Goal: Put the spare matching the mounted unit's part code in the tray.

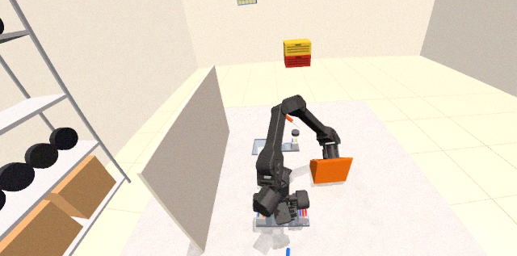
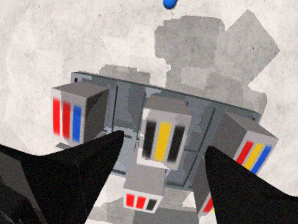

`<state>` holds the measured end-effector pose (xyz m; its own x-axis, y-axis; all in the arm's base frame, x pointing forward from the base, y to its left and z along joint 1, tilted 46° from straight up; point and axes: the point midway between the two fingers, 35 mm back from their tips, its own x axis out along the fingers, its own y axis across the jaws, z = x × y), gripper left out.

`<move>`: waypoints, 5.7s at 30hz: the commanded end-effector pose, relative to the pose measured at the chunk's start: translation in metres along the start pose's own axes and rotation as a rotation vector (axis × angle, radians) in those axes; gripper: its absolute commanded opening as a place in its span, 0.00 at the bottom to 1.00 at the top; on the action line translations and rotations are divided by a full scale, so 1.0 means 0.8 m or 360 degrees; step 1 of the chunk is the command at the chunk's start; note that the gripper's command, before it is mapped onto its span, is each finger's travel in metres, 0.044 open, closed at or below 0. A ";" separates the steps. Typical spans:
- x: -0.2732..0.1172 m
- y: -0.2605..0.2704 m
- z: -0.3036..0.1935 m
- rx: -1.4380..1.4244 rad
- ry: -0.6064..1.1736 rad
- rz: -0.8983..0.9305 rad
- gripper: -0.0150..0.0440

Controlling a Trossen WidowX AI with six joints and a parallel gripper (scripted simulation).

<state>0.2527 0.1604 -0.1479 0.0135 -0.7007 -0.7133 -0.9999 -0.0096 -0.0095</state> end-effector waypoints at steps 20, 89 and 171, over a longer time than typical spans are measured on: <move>0.048 0.003 -0.002 -0.0007 0.0014 0.0002 0.76; -0.131 -0.031 -0.040 -0.0026 -0.0036 0.0006 0.25; -0.093 -0.098 -0.520 -0.0008 0.0030 0.0004 0.25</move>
<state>0.3298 -0.0817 0.1994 0.0110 -0.7121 -0.7020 -0.9999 -0.0093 -0.0062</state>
